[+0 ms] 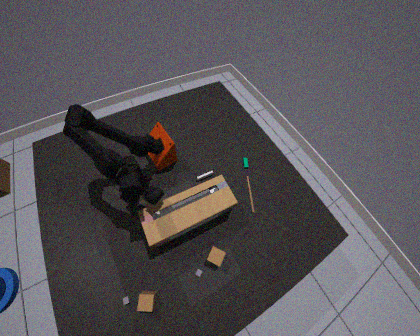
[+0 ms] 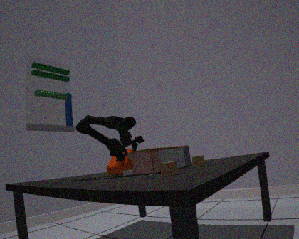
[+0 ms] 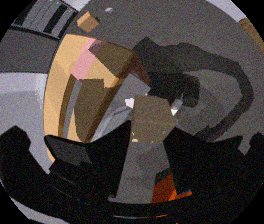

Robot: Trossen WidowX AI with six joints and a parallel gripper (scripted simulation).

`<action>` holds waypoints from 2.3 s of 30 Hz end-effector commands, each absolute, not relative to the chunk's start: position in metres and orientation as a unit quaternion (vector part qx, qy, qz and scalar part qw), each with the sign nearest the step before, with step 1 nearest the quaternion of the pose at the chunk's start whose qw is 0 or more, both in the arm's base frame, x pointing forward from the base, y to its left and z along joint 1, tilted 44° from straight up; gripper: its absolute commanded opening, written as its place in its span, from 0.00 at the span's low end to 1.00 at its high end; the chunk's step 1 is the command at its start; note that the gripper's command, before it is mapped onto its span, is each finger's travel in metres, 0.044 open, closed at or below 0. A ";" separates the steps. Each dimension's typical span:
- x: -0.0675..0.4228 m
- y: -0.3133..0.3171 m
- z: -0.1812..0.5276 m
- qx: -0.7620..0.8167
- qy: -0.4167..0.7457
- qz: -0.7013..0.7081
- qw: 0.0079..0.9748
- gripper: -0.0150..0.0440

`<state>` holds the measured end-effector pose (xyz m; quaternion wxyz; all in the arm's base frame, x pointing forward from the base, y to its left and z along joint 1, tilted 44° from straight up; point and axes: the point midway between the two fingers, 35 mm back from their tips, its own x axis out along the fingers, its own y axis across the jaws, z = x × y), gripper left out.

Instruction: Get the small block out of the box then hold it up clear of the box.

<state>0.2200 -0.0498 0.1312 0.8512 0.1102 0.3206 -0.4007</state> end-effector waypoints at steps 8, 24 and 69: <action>0.219 -0.043 0.137 -0.097 0.401 -0.323 0.851 0.25; 0.216 -0.033 0.143 -0.385 0.482 -0.184 0.765 0.25; 0.211 -0.004 0.169 -0.870 0.426 0.230 0.090 0.25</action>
